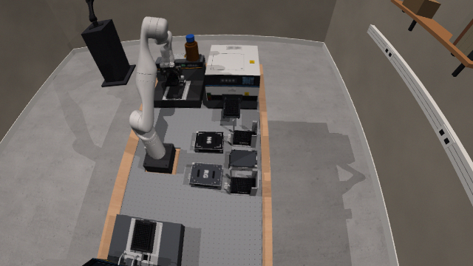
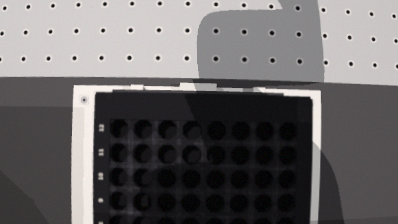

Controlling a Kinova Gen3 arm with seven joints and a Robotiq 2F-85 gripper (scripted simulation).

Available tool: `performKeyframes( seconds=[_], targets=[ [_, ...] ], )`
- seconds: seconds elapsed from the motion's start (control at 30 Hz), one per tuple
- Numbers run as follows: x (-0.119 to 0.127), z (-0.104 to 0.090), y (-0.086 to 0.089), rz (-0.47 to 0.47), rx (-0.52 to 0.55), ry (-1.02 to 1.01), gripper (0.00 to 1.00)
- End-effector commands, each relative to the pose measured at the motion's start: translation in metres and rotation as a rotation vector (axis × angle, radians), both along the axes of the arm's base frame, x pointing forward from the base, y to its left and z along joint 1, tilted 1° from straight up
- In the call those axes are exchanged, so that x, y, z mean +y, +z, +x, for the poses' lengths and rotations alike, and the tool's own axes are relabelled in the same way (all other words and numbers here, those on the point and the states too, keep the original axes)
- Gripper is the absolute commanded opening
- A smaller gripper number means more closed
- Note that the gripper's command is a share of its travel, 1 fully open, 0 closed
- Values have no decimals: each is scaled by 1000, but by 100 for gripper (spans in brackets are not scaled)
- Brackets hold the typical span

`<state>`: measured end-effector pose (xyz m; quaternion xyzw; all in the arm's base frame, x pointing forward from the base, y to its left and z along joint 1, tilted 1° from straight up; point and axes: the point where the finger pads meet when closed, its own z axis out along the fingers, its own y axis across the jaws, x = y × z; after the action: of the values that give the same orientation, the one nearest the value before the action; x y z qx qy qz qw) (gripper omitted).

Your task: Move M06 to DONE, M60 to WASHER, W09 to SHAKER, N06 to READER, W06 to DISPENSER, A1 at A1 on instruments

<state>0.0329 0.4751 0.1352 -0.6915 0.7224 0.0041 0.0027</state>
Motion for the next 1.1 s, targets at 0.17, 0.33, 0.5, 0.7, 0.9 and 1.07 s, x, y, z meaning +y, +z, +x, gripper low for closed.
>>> performKeyframes(
  seconds=[0.17, 0.33, 0.5, 0.7, 0.9, 1.07],
  targets=[
    [0, 0, 10, 2, 0, 0, 94],
    [0, 0, 17, 2, 0, 0, 94],
    [0, 0, 22, 2, 0, 0, 94],
    [0, 0, 22, 2, 0, 0, 94],
    [-6, 0, 23, 2, 0, -23, 94],
    [-23, 0, 22, 1, 1, -82, 94]
  ],
)
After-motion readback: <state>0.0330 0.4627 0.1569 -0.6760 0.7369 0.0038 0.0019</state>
